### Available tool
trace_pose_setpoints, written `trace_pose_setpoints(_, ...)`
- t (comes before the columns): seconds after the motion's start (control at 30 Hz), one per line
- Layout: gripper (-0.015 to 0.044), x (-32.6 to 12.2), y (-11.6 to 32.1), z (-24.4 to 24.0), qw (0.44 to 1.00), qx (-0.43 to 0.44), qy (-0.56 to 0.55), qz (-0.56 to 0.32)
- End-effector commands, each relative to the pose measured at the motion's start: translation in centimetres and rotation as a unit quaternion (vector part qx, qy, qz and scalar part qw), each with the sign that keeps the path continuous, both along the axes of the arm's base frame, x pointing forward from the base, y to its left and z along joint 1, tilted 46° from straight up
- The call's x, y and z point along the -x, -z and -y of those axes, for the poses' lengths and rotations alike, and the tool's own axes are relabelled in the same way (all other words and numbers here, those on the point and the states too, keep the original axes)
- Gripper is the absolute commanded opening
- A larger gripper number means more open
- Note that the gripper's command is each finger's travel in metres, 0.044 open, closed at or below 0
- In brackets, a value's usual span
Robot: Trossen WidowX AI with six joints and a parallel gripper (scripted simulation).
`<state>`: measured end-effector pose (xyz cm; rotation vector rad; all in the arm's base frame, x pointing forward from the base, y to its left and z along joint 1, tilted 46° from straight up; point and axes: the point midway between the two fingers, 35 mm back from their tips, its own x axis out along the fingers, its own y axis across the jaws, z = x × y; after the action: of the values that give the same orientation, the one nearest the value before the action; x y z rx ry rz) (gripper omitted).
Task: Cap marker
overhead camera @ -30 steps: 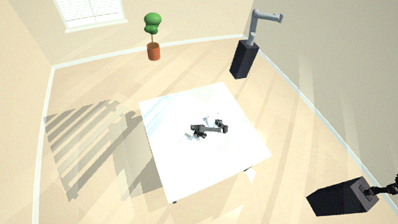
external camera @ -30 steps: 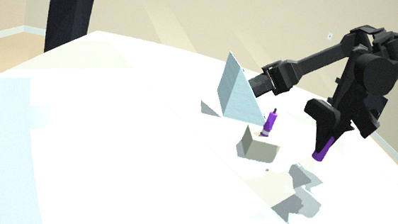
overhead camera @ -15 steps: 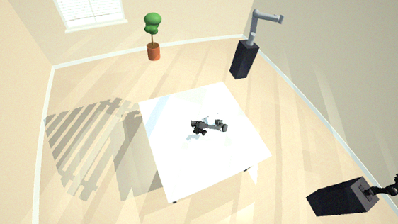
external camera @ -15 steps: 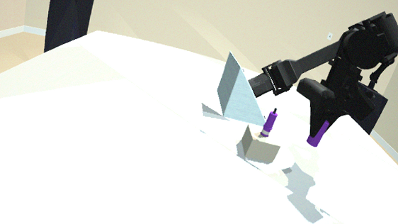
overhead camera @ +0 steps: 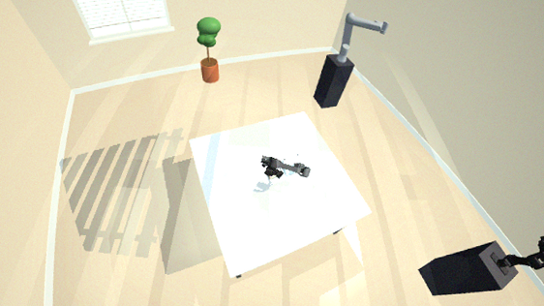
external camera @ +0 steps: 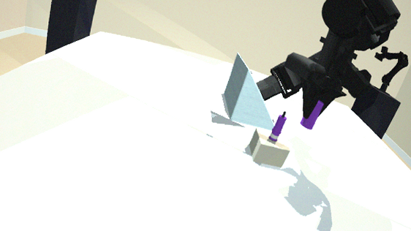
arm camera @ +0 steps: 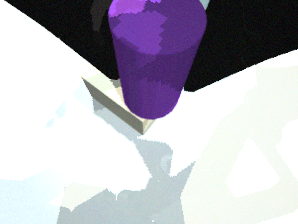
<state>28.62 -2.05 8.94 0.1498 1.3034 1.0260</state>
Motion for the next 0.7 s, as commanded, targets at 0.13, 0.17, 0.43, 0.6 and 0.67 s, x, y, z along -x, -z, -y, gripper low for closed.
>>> trace_pose_setpoints(0.13, 0.0000, 1.3, 0.7, 2.6, 1.000, -0.001, -0.003, -0.002)
trace_pose_setpoints(0.17, 0.0000, 1.5, 0.8, 2.9, 1.000, -0.002, -0.004, -0.002)
trace_pose_setpoints(0.43, 0.0000, 2.6, 1.2, 4.7, 1.000, -0.007, -0.007, -0.001)
trace_pose_setpoints(0.6, 0.0000, 2.7, 1.4, 4.5, 1.000, -0.007, -0.007, -0.001)
trace_pose_setpoints(0.67, 0.0000, 2.7, 1.6, 4.4, 1.000, -0.007, -0.007, -0.001)
